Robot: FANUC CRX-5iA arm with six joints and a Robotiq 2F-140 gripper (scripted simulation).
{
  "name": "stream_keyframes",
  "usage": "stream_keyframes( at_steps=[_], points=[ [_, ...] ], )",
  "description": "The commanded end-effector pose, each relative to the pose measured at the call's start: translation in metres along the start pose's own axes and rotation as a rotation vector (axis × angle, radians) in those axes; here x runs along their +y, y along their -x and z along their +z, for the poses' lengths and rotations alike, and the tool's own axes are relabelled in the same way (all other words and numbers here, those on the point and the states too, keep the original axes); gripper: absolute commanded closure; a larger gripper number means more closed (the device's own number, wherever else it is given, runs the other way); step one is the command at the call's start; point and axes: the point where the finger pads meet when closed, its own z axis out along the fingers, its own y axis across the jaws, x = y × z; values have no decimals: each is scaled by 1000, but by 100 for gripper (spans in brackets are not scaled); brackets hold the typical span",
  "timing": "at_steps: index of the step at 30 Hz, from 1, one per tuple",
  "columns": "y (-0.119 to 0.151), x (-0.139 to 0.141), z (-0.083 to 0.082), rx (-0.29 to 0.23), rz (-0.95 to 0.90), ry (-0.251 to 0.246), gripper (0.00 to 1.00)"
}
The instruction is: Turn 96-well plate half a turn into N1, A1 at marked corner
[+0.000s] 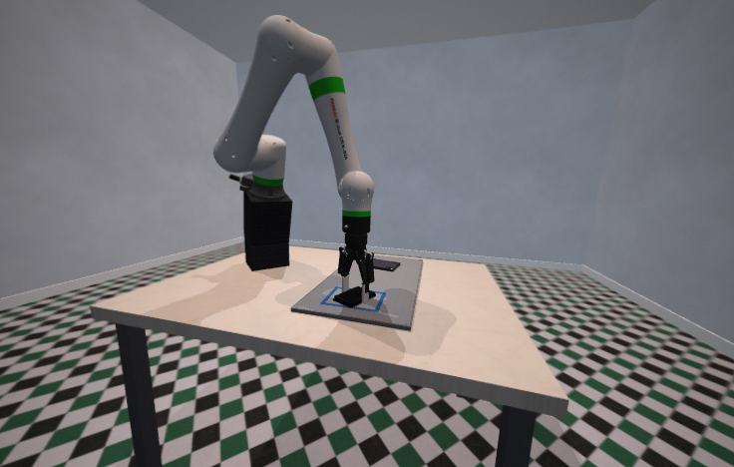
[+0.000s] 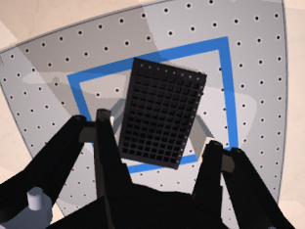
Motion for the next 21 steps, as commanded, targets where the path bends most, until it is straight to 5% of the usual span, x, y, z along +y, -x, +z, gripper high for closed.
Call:
stream_keyframes(
  at_steps=[1,21],
  points=[
    [0,0,0,0,0,0,100],
    [0,0,-7,0,0,0,100]
  ],
)
